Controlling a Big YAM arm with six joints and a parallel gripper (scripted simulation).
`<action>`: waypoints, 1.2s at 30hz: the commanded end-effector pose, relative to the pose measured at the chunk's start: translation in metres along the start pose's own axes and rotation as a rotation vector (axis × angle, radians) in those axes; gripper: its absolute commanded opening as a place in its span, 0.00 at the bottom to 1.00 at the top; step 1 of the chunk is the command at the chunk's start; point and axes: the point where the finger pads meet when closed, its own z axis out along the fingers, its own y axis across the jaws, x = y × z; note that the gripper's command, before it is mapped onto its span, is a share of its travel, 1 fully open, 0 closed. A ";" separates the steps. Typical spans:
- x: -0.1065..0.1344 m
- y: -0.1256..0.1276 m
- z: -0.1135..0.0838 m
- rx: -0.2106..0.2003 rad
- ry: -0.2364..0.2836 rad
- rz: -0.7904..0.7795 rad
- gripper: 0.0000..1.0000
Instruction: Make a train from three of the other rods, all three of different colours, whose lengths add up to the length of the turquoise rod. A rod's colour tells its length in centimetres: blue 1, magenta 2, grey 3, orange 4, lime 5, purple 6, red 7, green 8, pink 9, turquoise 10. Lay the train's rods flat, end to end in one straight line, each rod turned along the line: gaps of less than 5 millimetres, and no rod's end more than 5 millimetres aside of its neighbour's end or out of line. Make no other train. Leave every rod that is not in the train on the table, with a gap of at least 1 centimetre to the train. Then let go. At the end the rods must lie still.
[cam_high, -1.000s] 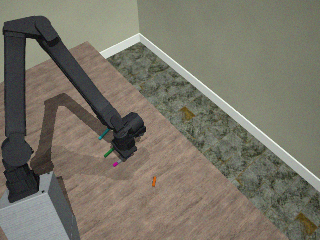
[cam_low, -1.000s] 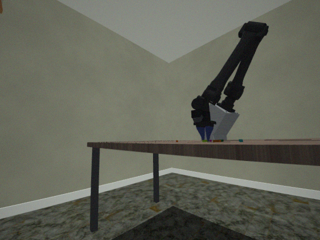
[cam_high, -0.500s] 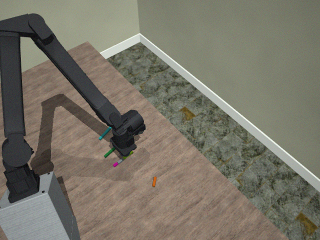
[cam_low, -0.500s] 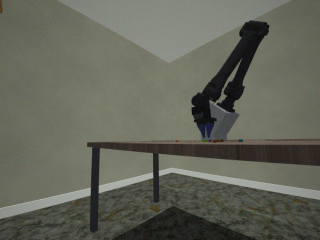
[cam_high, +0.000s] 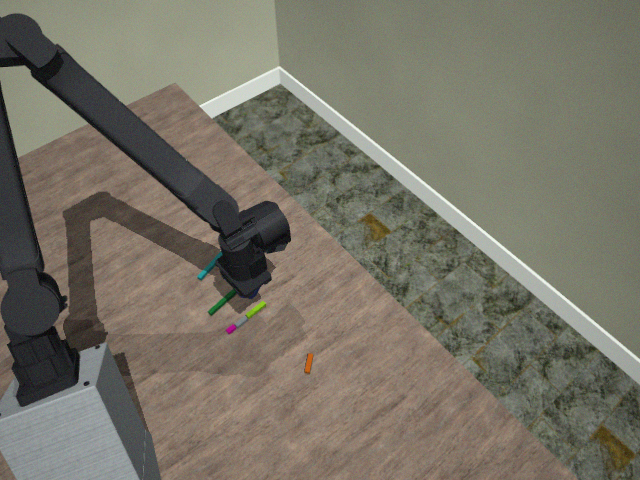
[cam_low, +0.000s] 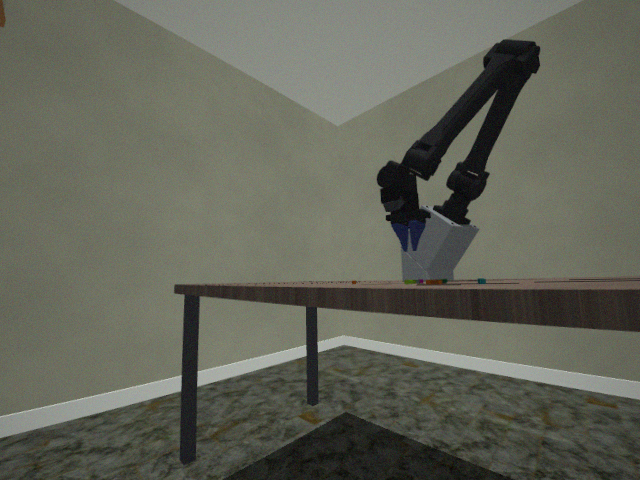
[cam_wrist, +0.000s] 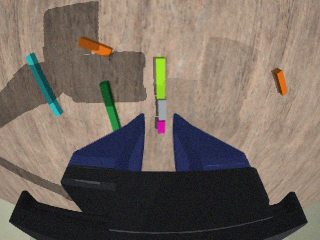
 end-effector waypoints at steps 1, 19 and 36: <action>-0.012 -0.002 -0.018 0.005 -0.029 -0.034 0.23; -0.003 0.002 -0.008 -0.002 0.001 -0.045 1.00; -0.017 -0.002 -0.035 0.007 -0.037 -0.040 1.00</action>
